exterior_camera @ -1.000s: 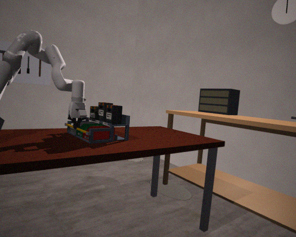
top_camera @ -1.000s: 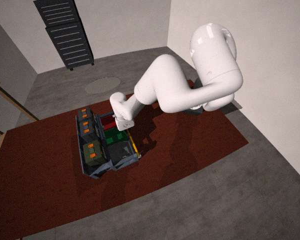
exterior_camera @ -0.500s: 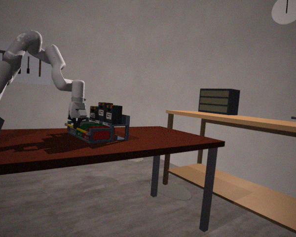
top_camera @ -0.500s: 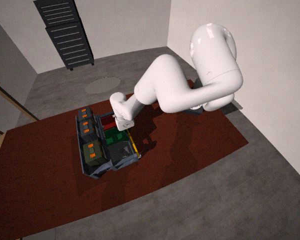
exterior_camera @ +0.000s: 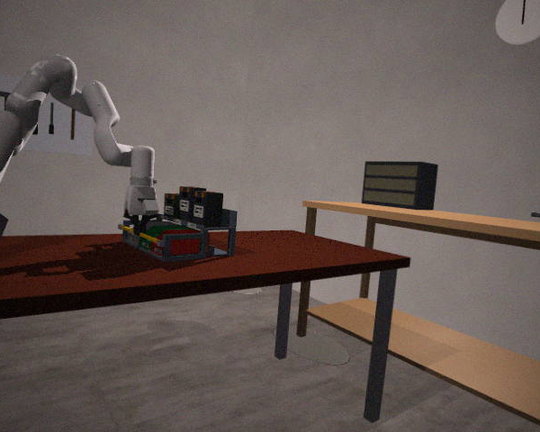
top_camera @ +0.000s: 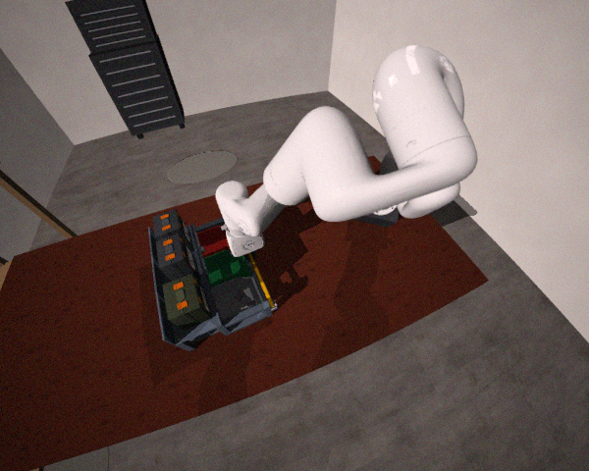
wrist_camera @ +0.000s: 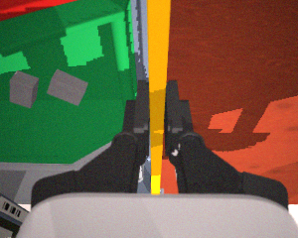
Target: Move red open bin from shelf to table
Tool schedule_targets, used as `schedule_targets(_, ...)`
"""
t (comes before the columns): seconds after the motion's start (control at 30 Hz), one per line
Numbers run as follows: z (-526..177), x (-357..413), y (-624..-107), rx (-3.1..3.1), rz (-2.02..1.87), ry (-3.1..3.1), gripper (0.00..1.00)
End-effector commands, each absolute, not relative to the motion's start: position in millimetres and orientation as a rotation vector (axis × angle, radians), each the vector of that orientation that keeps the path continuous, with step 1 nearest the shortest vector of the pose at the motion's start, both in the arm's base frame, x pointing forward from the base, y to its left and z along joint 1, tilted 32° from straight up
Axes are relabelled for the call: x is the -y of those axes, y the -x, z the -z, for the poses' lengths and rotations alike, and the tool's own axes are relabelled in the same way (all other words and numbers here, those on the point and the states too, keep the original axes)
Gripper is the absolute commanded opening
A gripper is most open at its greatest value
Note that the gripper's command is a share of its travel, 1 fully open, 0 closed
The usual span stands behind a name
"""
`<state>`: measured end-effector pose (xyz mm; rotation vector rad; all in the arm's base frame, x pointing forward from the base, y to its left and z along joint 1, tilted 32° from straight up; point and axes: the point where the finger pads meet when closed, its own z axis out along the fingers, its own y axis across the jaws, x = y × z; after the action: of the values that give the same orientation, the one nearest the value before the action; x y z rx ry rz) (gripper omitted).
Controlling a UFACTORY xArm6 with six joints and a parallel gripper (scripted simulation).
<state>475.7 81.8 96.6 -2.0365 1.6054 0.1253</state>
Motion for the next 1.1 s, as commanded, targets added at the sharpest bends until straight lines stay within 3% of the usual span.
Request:
schedule_targets(0.0, -97.9, -81.4, -476.7, -1.605, -0.121, 2.035, 0.00)
schedule_targets(1.07, -119.0, -69.9, -470.5, -1.605, -0.121, 2.035, 0.00)
